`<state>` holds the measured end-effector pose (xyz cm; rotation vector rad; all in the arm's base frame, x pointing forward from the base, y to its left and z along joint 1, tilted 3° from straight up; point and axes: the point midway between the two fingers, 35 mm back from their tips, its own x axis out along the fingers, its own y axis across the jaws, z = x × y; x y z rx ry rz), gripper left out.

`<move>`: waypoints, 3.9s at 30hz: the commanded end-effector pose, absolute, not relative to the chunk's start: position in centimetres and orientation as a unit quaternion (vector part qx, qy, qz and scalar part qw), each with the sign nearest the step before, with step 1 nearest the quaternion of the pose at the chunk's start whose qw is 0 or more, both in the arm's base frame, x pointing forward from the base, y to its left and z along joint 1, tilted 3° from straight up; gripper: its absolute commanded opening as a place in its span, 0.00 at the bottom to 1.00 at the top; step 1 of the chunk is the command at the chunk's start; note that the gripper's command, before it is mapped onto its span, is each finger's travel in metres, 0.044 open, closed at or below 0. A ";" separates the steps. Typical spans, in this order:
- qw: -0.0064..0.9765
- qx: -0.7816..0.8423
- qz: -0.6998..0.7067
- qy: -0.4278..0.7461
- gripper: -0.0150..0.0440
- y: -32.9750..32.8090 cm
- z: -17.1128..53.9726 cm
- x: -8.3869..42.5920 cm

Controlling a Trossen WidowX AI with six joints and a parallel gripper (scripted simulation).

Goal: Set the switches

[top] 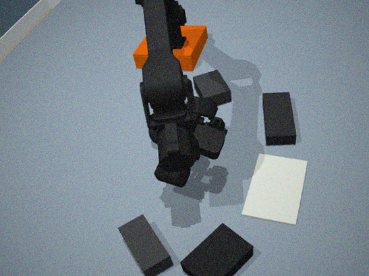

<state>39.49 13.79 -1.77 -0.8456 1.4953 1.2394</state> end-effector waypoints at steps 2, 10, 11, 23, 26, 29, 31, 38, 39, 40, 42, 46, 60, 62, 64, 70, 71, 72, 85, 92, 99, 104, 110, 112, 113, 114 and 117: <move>0.482 -0.343 0.513 0.622 0.25 14.0 -2.1 38.4; 0.482 -0.343 0.513 0.622 0.25 14.2 -2.1 38.0; 0.481 -0.343 0.513 0.622 0.25 14.2 -2.1 38.0; 0.481 -0.342 0.513 0.623 0.25 14.4 -2.1 37.4; 0.481 -0.342 0.513 0.623 0.25 14.4 -2.1 37.3; 0.481 -0.342 0.513 0.623 0.25 14.4 -2.1 37.2; 0.481 -0.342 0.513 0.623 0.25 14.4 -2.1 37.2; 0.481 -0.342 0.513 0.623 0.25 14.5 -2.1 37.0; 0.481 -0.342 0.513 0.623 0.25 14.5 -2.1 36.9; 0.481 -0.342 0.513 0.623 0.25 14.5 -2.1 36.9; 0.481 -0.342 0.513 0.623 0.25 14.5 -2.1 36.8; 0.481 -0.342 0.513 0.623 0.25 14.5 -2.1 36.7; 0.481 -0.342 0.514 0.623 0.25 14.6 -2.1 36.3; 0.481 -0.342 0.514 0.623 0.25 14.6 -2.1 36.2; 0.481 -0.342 0.514 0.623 0.25 14.7 -2.1 36.2; 0.491 -0.347 0.511 0.615 0.25 14.5 -1.0 37.9; 0.490 -0.347 0.511 0.615 0.25 14.4 -0.5 38.4; 0.489 -0.347 0.511 0.616 0.25 14.3 0.0 38.8; 0.484 -0.348 0.512 0.618 0.25 13.1 3.4 41.0; 0.506 -0.399 0.503 0.576 0.25 11.8 4.8 39.4; 0.525 -0.449 0.488 0.534 0.25 10.2 5.5 36.6; 0.536 -0.484 0.474 0.504 0.25 8.9 5.5 34.0; 0.547 -0.524 0.454 0.469 0.25 7.3 4.7 30.4; 0.550 -0.537 0.447 0.458 0.25 6.7 4.3 29.1; 0.551 -0.543 0.443 0.452 0.25 6.4 4.1 28.4; 0.553 -0.550 0.439 0.447 0.25 6.1 3.8 27.7; 0.556 -0.564 0.429 0.434 0.25 5.5 3.1 26.2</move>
